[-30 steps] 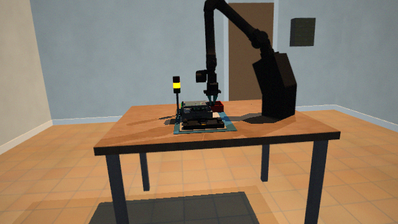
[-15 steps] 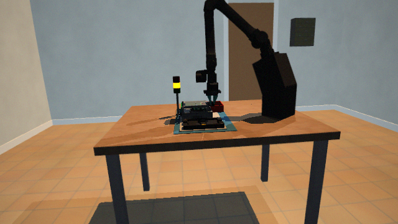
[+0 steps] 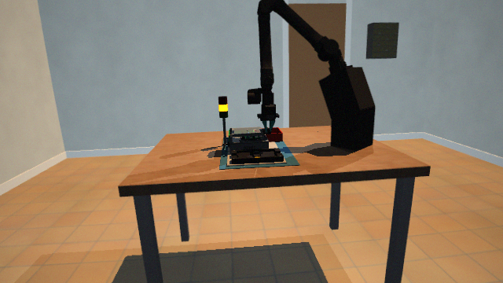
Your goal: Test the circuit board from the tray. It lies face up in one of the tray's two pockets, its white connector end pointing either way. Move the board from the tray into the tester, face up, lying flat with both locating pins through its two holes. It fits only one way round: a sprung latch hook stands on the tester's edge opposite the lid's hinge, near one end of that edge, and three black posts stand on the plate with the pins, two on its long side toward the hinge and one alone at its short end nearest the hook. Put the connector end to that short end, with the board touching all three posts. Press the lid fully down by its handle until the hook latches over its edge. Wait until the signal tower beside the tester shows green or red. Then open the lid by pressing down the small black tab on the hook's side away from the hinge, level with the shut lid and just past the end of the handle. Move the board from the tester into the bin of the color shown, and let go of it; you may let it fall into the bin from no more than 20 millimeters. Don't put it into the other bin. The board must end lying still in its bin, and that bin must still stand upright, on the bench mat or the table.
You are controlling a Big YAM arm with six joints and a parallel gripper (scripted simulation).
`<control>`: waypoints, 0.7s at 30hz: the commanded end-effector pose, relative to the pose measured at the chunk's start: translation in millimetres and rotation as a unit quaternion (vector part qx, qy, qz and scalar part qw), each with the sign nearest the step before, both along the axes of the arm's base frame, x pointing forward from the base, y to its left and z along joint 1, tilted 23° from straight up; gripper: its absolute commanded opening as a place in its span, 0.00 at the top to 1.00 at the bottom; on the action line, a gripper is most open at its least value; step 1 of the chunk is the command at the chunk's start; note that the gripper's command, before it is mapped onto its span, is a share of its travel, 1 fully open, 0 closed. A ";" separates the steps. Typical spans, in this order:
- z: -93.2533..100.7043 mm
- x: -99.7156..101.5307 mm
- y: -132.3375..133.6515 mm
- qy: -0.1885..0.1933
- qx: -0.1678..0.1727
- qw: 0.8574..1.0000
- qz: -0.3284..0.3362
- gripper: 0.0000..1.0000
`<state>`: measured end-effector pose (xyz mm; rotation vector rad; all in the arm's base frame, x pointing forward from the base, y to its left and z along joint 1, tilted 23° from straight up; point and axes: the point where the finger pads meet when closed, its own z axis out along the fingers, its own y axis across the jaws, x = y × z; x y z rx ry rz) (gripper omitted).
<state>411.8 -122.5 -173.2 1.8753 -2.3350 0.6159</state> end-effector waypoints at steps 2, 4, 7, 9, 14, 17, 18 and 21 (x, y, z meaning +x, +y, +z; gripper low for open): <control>-14.8 4.9 -10.8 0.002 0.003 1.000 -0.002 1.00; -14.8 4.9 -10.8 0.002 0.003 1.000 -0.002 1.00; -14.8 4.9 -10.8 0.002 0.003 1.000 -0.002 1.00; -14.8 4.9 -10.8 0.002 0.003 1.000 -0.002 0.52; -14.9 4.1 -10.9 0.003 0.002 1.000 -0.003 0.52; -14.8 4.0 -11.2 0.003 0.002 1.000 -0.005 0.52; -14.8 4.0 -11.2 0.003 0.002 1.000 -0.005 0.52; -14.8 4.0 -11.2 0.003 0.002 1.000 -0.005 0.52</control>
